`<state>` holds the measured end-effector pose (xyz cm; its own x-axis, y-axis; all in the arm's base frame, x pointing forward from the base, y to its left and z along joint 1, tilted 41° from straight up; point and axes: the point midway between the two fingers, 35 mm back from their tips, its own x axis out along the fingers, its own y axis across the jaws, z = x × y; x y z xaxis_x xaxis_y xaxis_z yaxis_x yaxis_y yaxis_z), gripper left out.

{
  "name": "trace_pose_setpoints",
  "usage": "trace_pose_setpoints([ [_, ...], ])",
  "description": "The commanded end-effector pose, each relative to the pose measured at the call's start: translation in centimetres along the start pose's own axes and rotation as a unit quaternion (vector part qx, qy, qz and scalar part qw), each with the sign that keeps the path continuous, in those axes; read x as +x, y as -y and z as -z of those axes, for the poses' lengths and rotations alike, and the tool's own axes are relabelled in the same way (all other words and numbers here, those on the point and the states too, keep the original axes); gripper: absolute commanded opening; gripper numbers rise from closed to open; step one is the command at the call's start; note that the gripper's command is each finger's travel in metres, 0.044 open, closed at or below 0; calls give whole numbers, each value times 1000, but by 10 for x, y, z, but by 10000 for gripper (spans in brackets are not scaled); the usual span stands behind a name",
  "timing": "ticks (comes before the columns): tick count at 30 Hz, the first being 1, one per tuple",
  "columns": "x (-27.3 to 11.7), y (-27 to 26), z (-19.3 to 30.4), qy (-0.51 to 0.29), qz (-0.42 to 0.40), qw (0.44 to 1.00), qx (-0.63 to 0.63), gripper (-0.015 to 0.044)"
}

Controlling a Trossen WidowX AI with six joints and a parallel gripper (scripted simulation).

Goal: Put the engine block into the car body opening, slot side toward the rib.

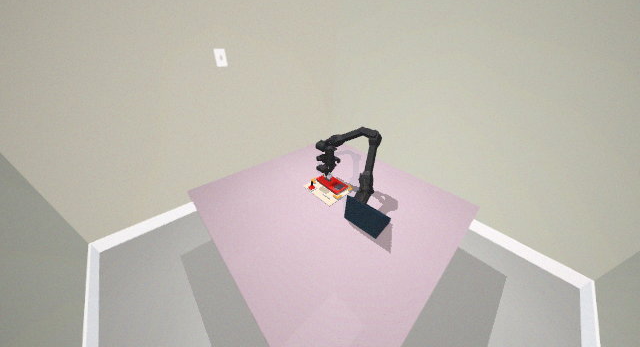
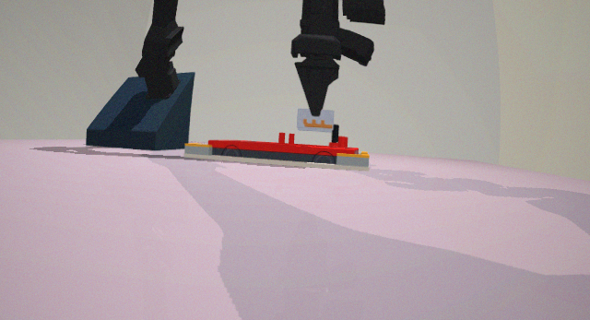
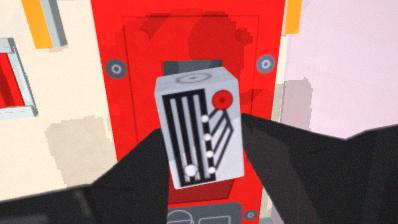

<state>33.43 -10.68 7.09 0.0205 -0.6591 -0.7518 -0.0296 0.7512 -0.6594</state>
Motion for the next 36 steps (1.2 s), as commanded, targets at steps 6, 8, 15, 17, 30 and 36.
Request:
trace_pose_setpoints([
  [6, 0, 1, 0, 0, 2, 994, 111, 159],
  [8, 0, 1, 0, 0, 2, 990, 141, 159],
  [15, 0, 1, 0, 0, 2, 990, 138, 159],
  [17, 0, 1, 0, 0, 2, 993, 118, 159],
  [30, 0, 1, 0, -1, 2, 1000, 4, 159],
  [36, 0, 1, 0, -1, 2, 997, 80, 159],
])
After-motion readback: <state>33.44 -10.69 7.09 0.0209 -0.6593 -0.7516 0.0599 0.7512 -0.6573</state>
